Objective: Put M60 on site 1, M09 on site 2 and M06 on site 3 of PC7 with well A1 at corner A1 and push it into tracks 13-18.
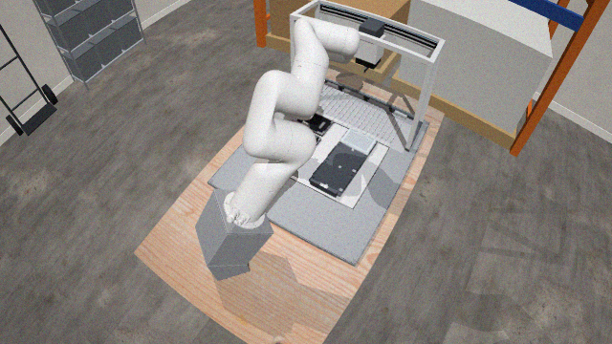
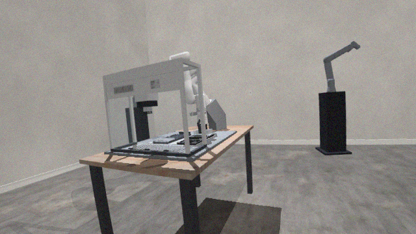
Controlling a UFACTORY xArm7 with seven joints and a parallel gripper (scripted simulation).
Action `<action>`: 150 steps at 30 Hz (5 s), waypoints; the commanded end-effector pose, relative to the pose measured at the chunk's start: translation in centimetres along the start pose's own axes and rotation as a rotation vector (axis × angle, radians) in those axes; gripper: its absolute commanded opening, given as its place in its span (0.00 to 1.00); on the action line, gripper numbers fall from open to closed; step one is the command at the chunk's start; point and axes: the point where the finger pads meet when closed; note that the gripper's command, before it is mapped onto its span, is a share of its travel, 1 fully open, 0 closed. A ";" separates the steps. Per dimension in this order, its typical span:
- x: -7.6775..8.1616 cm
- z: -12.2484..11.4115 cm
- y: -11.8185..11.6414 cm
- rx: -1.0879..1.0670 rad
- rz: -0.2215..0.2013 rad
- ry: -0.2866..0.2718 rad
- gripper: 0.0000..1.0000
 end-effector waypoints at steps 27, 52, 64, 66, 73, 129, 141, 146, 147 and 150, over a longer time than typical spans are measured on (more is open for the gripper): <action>1.8 -0.1 0.0 0.000 0.001 -0.003 0.00; 3.9 -0.1 0.0 0.000 0.001 -0.003 0.00; 5.9 -0.1 0.0 0.000 0.001 -0.003 0.00; 5.9 -0.1 0.0 0.000 0.001 -0.003 0.00; 7.1 -0.1 0.0 0.000 0.001 -0.003 0.00; 12.9 2.2 -2.0 0.201 0.002 -0.002 0.00; 12.8 6.0 -5.2 0.534 0.002 -0.002 0.00; 12.8 7.9 -6.9 0.701 0.002 -0.001 0.00; 12.8 8.3 -7.2 0.734 0.003 -0.001 0.00; 12.8 9.1 -7.8 0.801 0.003 -0.001 0.00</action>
Point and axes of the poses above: the point where the finger pads meet when closed, its own x axis back along the fingers, its own y axis across the jaws, z = x × y, and after that the axes turned 13 degrees about -x, right-handed
